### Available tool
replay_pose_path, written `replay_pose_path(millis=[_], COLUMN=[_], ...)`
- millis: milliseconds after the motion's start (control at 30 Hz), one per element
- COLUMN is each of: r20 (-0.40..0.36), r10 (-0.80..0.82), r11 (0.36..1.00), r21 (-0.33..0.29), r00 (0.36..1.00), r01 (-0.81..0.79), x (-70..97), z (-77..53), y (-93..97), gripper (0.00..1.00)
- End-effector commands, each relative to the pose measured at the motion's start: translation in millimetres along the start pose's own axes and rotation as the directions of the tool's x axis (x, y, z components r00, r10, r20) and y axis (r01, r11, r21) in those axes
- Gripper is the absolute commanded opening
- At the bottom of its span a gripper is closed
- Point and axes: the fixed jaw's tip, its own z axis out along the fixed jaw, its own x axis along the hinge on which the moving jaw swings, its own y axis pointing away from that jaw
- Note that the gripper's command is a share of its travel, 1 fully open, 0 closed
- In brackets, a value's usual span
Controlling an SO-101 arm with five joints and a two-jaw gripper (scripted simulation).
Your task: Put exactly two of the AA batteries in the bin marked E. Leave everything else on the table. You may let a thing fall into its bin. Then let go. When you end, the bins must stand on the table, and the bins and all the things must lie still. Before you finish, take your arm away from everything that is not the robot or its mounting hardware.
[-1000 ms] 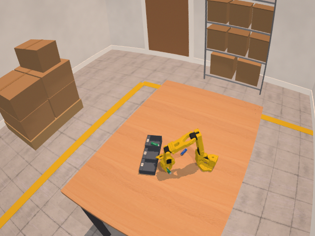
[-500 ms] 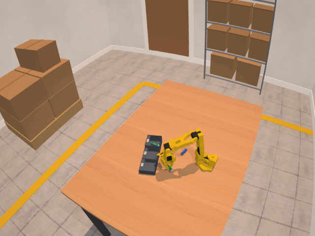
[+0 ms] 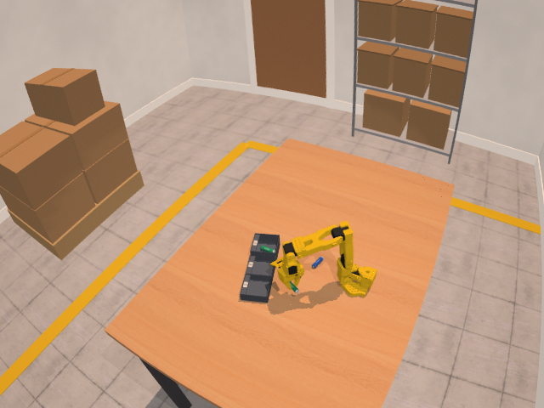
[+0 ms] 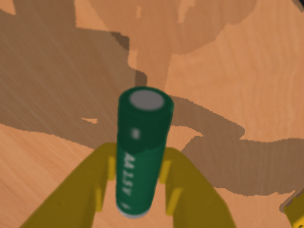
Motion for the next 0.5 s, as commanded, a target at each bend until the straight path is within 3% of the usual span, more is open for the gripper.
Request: replay_pose_path(millis=[0, 467], r20=[0.027, 0.038], r10=[0.007, -0.026], r11=[0.997, 0.996], r21=[-0.071, -0.082], r00=[1.0, 0.999], r01=[-0.005, 0.029], x=[-2.7, -31.6], z=[-14.6, -24.8], y=[7.8, 2.3], gripper=[0.0, 0.0])
